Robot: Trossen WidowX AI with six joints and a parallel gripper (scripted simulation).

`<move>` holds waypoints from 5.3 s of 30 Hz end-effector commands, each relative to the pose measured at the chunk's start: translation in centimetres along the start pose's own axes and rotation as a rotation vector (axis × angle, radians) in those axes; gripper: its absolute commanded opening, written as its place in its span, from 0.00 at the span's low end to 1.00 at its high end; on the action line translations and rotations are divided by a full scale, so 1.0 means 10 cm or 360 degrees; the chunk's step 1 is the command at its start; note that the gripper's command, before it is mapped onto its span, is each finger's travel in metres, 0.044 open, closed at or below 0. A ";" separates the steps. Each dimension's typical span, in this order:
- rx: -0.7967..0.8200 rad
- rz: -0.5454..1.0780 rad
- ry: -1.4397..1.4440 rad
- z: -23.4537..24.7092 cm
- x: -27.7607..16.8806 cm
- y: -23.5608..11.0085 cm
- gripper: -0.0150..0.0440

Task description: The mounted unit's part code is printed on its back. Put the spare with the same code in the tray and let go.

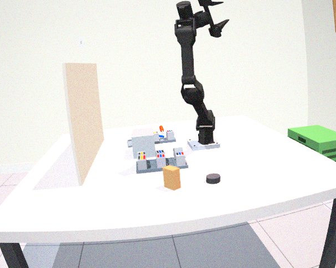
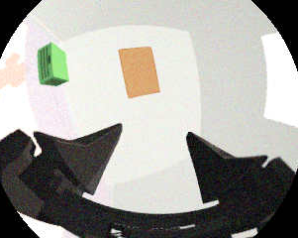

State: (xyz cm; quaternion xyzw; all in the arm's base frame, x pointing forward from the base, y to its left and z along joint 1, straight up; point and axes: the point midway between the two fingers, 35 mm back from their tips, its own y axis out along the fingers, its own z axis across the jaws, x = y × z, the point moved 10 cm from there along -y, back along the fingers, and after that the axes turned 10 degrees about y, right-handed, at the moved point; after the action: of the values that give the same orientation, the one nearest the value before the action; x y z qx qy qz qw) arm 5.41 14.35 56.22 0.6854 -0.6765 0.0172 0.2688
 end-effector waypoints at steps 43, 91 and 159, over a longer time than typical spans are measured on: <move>0.2262 -0.1813 0.0075 1.72 2.79 -0.63 1.00; 0.3097 -0.1353 -0.1689 2.35 1.17 -4.11 1.00; 0.2918 0.0986 -0.0178 4.34 1.73 -2.17 0.76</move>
State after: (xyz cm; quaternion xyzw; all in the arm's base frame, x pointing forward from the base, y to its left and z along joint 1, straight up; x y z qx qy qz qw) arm 12.39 -19.78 19.06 0.4215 -0.5586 0.5778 -0.4200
